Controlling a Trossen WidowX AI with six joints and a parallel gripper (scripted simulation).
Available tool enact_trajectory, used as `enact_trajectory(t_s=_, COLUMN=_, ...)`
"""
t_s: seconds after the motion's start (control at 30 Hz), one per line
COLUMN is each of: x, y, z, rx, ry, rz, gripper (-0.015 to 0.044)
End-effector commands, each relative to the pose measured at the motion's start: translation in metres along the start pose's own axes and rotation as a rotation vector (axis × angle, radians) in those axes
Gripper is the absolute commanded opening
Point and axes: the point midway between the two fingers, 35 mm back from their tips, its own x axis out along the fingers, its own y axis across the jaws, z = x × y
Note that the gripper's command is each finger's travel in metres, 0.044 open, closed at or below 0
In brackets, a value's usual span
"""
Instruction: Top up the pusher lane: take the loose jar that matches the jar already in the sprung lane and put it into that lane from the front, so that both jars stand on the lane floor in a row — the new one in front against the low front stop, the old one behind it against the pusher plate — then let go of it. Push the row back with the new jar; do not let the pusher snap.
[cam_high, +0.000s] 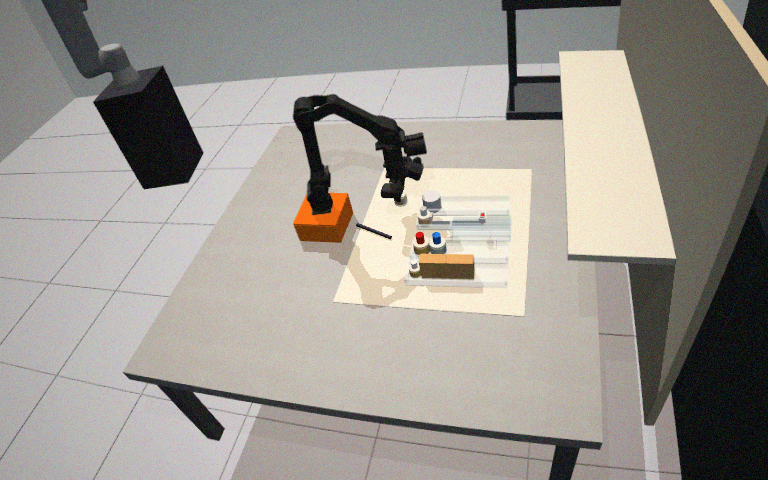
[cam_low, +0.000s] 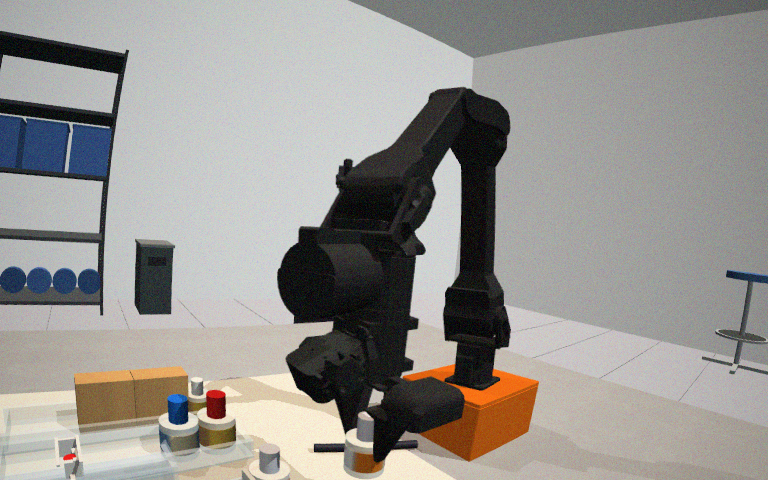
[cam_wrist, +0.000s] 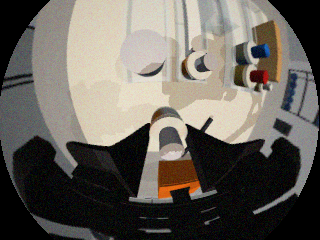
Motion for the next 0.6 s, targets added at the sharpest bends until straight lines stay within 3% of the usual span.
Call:
enact_trajectory(t_s=0.0, x=-0.029, y=0.003, z=0.001, rx=0.002, ry=-0.012, rz=0.006, gripper=0.0000)
enact_trajectory(t_s=0.23, x=-0.054, y=0.004, z=-0.003, rx=0.002, ry=-0.012, rz=0.006, gripper=0.0000)
enact_trajectory(t_s=0.57, x=-0.023, y=-0.027, z=0.023, rx=-0.024, ry=-0.015, rz=0.004, gripper=0.0000)
